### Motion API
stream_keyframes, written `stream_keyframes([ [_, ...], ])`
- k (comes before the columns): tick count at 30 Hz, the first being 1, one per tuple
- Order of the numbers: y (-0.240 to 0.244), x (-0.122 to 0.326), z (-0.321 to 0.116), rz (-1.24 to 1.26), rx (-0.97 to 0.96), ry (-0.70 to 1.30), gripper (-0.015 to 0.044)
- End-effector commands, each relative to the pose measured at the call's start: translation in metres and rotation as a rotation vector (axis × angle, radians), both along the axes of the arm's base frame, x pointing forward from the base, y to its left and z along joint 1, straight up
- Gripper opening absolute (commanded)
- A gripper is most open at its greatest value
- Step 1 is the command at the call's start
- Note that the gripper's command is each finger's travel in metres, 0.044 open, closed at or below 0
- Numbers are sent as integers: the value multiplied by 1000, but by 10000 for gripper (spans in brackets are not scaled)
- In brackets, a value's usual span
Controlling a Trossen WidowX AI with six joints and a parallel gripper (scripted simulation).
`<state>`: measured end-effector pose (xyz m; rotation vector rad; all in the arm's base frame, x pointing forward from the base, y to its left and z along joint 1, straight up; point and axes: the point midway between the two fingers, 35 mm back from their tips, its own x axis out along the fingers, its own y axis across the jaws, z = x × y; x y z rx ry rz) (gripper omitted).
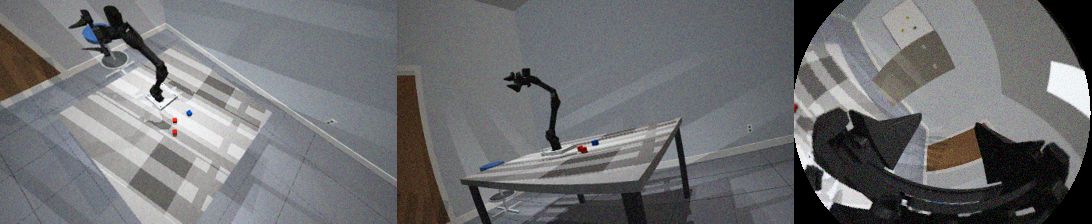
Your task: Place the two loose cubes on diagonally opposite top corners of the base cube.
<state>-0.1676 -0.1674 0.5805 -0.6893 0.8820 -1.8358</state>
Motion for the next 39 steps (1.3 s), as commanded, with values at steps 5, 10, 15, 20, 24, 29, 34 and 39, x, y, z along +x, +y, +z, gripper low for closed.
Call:
stream_keyframes([
  [5,-18,1,-14,66,-3,-110,269],
  [10,-45,6,-35,155,11,-264,265],
  [15,-73,19,-58,236,47,-414,265],
  [20,-99,37,-83,309,103,-557,265],
  [24,-119,56,-103,359,161,-663,265],
  [29,-139,85,-130,411,251,-786,265],
  [34,-155,118,-157,451,356,-894,265],
  [39,-165,155,-184,477,474,-984,265],
])
